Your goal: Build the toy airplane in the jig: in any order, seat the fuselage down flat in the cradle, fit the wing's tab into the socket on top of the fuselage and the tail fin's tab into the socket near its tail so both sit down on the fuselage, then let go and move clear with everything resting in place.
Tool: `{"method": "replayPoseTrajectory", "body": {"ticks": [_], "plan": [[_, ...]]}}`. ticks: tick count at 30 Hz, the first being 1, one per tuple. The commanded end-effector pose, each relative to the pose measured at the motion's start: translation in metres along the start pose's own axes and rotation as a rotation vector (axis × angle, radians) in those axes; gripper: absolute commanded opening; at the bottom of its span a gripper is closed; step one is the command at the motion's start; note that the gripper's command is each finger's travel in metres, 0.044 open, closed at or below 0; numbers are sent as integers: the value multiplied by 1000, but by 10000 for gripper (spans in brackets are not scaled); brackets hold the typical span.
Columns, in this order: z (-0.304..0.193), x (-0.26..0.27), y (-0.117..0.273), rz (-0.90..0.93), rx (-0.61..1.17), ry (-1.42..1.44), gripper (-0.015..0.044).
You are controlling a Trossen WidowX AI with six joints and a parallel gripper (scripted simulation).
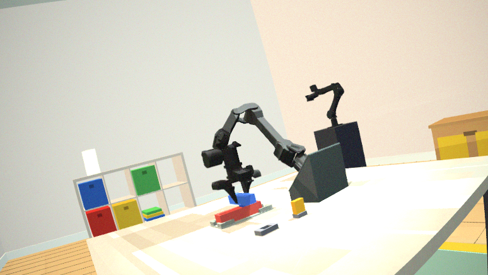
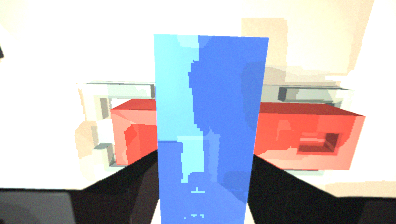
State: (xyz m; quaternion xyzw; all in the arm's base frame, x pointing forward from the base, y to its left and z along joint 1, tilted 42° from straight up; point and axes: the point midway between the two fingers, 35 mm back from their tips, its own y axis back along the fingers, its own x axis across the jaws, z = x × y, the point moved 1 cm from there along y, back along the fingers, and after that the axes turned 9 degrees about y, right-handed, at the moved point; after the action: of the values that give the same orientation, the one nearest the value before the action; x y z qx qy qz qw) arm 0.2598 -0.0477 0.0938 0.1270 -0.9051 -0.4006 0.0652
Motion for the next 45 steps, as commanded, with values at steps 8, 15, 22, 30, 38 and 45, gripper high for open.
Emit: {"method": "replayPoseTrajectory", "body": {"ticks": [8,15,22,30,38,45], "plan": [[0,0,0,0,0,-2,398],[0,0,0,0,0,-2,440],[2,-3,65,0,-5,3,440],[2,-2,86,0,-1,4,440],[2,-3,85,0,-1,-522,440],[2,-4,83,0,-1,-1199,440]]}}
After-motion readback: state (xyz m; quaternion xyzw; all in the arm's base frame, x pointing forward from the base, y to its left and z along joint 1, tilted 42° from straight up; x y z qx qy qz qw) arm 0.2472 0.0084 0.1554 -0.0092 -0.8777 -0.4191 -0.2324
